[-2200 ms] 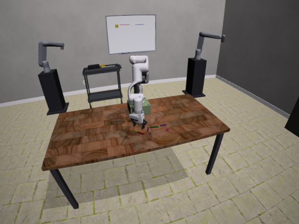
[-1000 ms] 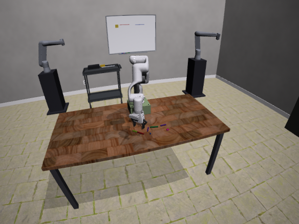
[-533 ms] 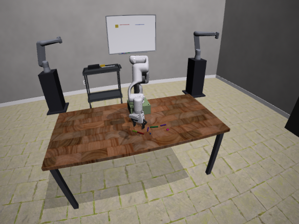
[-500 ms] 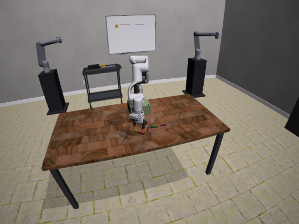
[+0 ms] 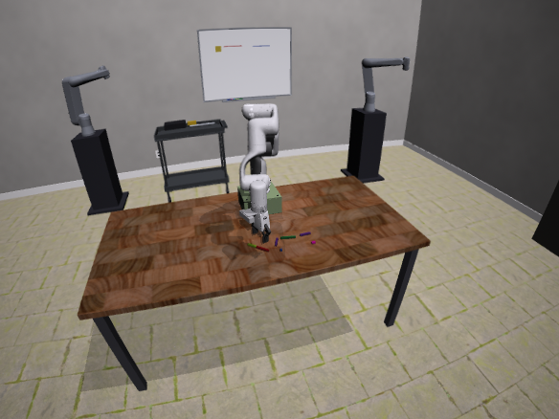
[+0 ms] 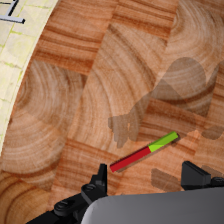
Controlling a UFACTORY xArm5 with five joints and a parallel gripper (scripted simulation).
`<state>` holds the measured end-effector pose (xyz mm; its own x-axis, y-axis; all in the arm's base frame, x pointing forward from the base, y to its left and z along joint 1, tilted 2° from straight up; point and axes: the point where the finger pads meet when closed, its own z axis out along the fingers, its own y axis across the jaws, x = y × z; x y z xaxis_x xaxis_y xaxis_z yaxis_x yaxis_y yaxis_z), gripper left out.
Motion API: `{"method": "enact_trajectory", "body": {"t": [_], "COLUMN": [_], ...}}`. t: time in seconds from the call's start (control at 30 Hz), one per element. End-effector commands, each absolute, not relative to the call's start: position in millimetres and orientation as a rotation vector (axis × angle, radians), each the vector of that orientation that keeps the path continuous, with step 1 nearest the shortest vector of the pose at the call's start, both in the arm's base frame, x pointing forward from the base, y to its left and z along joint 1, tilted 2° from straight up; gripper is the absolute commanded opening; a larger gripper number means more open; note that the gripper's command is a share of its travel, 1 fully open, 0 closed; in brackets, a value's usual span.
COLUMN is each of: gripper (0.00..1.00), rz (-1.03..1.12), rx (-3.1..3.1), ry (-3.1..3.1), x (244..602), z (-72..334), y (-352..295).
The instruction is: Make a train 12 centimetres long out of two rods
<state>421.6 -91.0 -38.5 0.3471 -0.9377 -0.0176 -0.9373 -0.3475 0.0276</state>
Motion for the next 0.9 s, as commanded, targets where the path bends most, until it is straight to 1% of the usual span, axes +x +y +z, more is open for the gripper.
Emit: {"method": "enact_trajectory", "body": {"t": [0.0,0.43,0.5,0.87], "gripper": [1.00,1.00,1.00,1.00], "rz": [-0.041,-0.035,-0.035,-0.028], "rx": [2.409,1.889,1.889,1.326], "ry": [-1.995,-2.486,-2.486,-2.821], "x": [423.7,425.9,425.9,427.8], "z": [-36.6,-34.1,-34.1,-31.8], "y": [-90.6,-88.5,-88.5,-86.5]}}
